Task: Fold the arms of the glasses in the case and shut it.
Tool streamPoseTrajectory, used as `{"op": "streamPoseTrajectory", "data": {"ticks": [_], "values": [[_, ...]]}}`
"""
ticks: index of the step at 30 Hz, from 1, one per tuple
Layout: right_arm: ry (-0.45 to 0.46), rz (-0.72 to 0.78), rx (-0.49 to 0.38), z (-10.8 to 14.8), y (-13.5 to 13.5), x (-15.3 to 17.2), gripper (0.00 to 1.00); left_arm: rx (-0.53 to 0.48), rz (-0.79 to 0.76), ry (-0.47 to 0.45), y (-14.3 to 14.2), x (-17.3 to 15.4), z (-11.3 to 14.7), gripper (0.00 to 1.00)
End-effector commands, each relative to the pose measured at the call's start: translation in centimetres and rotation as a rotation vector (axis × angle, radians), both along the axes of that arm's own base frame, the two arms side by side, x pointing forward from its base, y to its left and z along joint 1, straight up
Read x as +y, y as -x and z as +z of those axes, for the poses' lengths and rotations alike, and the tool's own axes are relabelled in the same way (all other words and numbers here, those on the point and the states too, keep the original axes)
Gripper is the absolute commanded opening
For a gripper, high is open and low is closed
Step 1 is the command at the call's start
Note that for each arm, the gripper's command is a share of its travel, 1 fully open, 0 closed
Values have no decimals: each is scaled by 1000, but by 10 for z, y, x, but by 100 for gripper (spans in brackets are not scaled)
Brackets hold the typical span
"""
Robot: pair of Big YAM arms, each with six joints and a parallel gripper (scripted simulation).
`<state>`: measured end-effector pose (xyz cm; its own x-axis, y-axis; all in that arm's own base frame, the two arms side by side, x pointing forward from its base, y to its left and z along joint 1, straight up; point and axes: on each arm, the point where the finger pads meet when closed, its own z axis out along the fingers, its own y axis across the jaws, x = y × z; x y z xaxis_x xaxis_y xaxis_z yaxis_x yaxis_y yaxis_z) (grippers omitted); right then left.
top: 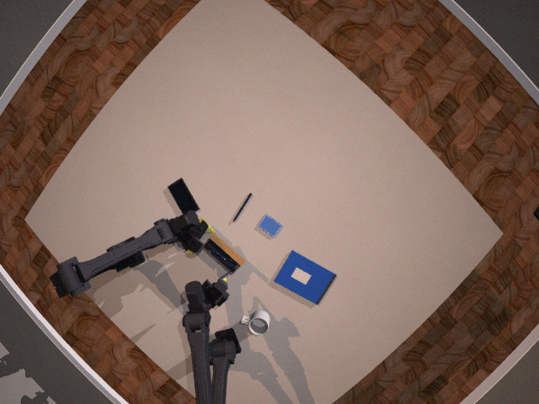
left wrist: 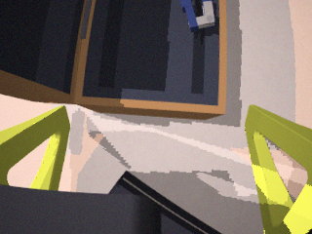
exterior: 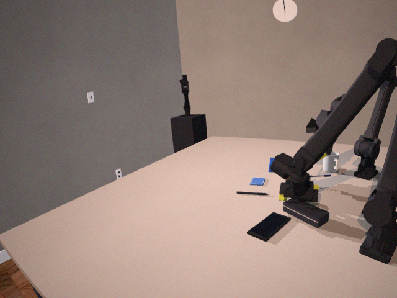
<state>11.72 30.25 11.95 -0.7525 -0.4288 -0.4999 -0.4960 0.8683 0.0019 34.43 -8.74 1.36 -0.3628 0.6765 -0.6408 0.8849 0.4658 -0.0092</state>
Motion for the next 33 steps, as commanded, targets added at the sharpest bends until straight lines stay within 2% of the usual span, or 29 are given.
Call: {"op": "streamPoseTrajectory", "data": {"ticks": [1,2,3,8,9,16,19,31,33], "values": [[-15,-19,6,3,-2,7,0,-31,-2,-1,-15,-2,7,100],[-31,-14,3,9,-2,10,0,-23,-2,-2,-11,0,6,100],[-20,-21,6,1,-3,8,0,-35,-9,-4,-15,-2,8,100],[-8,-16,4,-3,-4,4,0,-58,-15,-7,-21,-1,12,100],[-10,-15,4,-2,-4,5,0,-61,4,-2,-20,8,22,100],[-14,-14,3,-1,-4,6,0,-65,6,-4,-13,22,42,100],[-14,-14,3,-1,-4,6,0,-55,3,-3,-11,23,41,100],[-14,-14,3,-1,-4,6,0,-62,7,-8,2,48,76,100],[-14,-14,3,-1,-4,6,0,-50,4,-5,3,48,72,100]]}}
